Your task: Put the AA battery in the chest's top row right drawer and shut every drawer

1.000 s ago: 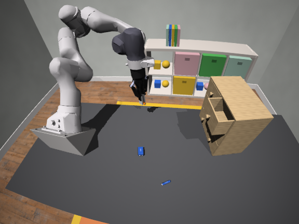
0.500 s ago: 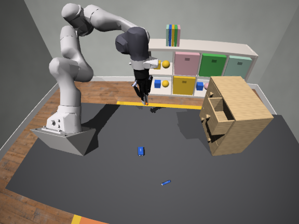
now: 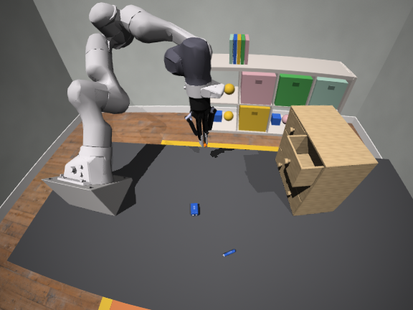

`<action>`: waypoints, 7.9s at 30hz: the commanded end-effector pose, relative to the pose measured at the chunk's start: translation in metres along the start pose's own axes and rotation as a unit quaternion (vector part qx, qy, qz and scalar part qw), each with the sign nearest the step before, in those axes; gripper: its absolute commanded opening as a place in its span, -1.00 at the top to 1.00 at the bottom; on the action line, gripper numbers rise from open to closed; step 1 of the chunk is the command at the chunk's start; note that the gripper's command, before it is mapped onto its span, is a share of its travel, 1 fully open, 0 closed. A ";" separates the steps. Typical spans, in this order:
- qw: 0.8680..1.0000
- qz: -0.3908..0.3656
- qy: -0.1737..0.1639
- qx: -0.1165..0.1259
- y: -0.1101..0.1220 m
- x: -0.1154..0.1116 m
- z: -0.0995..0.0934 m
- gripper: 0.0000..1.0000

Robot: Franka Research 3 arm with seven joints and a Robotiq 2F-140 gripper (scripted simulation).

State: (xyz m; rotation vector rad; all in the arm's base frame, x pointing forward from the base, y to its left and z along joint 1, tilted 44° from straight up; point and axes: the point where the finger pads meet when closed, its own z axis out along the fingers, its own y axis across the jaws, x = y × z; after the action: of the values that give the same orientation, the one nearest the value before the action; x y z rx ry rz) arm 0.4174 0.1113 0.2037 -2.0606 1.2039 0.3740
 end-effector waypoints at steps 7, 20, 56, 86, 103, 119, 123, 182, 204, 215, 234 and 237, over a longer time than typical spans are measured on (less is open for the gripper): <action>0.994 0.111 0.003 -0.001 -0.008 0.017 -0.006 0.70; 0.980 0.199 0.002 -0.001 -0.016 0.036 -0.008 0.70; 0.892 0.451 0.001 0.001 -0.032 0.100 -0.012 0.70; 0.773 0.635 0.002 0.002 -0.035 0.159 -0.010 0.70; 0.695 0.719 0.004 0.003 -0.032 0.190 -0.007 0.70; 0.628 0.778 0.005 0.004 -0.028 0.215 -0.005 0.70; 0.612 0.791 0.005 0.004 -0.027 0.221 -0.004 0.70; 0.526 0.850 0.007 0.006 -0.020 0.251 0.001 0.70; 0.526 0.851 0.006 0.006 -0.020 0.250 -0.023 0.70; 0.526 0.851 0.006 0.006 -0.021 0.250 -0.064 0.70; 0.526 0.851 0.006 0.006 -0.022 0.249 -0.153 0.70; 0.526 0.851 0.006 0.006 -0.023 0.249 -0.165 0.70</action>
State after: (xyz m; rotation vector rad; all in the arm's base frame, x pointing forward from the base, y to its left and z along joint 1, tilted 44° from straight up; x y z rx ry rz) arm 0.5574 -0.1516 0.1811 -0.0767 2.7822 1.0914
